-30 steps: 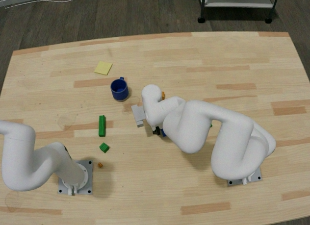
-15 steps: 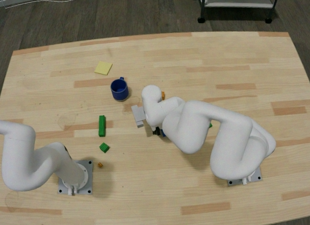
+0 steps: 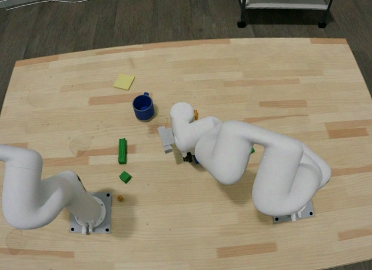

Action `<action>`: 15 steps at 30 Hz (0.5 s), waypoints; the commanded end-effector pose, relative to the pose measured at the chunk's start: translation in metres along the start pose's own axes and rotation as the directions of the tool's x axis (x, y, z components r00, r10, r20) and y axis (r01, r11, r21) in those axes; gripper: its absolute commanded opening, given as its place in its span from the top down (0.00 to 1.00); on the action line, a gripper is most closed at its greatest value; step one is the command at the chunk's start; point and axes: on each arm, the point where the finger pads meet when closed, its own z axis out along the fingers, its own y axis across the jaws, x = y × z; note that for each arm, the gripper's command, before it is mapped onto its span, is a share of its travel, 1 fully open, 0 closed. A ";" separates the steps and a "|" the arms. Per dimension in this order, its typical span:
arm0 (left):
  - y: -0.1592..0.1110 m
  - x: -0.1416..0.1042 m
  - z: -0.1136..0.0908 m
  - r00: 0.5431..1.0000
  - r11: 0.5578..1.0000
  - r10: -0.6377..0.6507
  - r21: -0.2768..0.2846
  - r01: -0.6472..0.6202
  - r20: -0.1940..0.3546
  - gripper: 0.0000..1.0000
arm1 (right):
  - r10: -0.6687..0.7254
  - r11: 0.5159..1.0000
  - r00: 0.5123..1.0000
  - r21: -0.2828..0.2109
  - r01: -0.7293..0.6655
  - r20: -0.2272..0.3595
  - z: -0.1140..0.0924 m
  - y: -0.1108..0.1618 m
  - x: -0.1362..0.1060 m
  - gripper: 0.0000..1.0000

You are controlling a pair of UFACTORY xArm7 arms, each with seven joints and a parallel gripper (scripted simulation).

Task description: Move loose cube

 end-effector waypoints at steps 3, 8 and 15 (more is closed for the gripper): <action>0.000 0.001 -0.001 1.000 1.000 0.000 0.000 0.000 -0.002 0.00 | 0.000 1.000 1.000 -0.002 0.000 -0.002 -0.001 0.001 -0.001 0.53; 0.000 0.001 -0.001 1.000 1.000 0.000 0.000 0.000 -0.002 0.00 | 0.000 1.000 1.000 -0.002 0.000 -0.002 -0.001 0.001 -0.004 0.53; 0.000 0.001 -0.001 1.000 1.000 0.000 0.000 0.000 -0.002 0.00 | 0.000 1.000 1.000 -0.002 0.000 -0.002 -0.001 0.001 -0.006 0.53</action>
